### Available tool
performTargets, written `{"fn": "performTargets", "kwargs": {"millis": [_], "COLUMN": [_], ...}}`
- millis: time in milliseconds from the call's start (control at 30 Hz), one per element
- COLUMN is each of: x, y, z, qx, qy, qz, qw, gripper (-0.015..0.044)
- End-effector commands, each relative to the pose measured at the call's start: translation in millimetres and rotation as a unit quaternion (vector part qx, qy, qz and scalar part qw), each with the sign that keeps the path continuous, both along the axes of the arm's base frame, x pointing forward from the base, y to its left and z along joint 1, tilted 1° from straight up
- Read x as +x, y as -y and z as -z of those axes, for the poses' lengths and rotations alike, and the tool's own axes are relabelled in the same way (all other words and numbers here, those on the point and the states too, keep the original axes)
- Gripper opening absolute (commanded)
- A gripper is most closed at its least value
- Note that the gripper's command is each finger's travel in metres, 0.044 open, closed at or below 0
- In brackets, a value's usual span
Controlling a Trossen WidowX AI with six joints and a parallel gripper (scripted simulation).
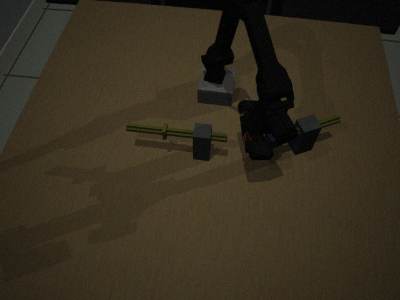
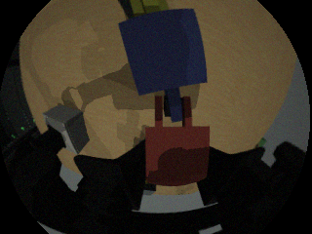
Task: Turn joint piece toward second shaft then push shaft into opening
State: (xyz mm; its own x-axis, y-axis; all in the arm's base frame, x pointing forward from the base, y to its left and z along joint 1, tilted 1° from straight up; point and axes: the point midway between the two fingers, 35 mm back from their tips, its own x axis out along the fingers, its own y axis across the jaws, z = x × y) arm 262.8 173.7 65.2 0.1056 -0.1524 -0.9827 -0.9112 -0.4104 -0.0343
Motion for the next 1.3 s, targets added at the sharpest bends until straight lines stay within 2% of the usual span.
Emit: {"fn": "performTargets", "kwargs": {"millis": [0, 900, 967, 1133, 1267], "x": [0.1, 0.1, 0.0, 0.0, 0.0], "y": [-0.1, -0.1, 0.0, 0.0, 0.0], "z": [0.9, 0.9, 0.0, 0.0, 0.0], "qx": [0.000, 0.000, 0.000, 0.000, 0.000], "qy": [0.000, 0.000, 0.000, 0.000, 0.000], "qz": [-0.001, -0.001, 0.000, 0.000, 0.000], "qw": [1.000, 1.000, 1.000, 1.000, 1.000], "gripper": [0.0182, 0.0182, 0.0147, 0.0147, 0.0042]}}
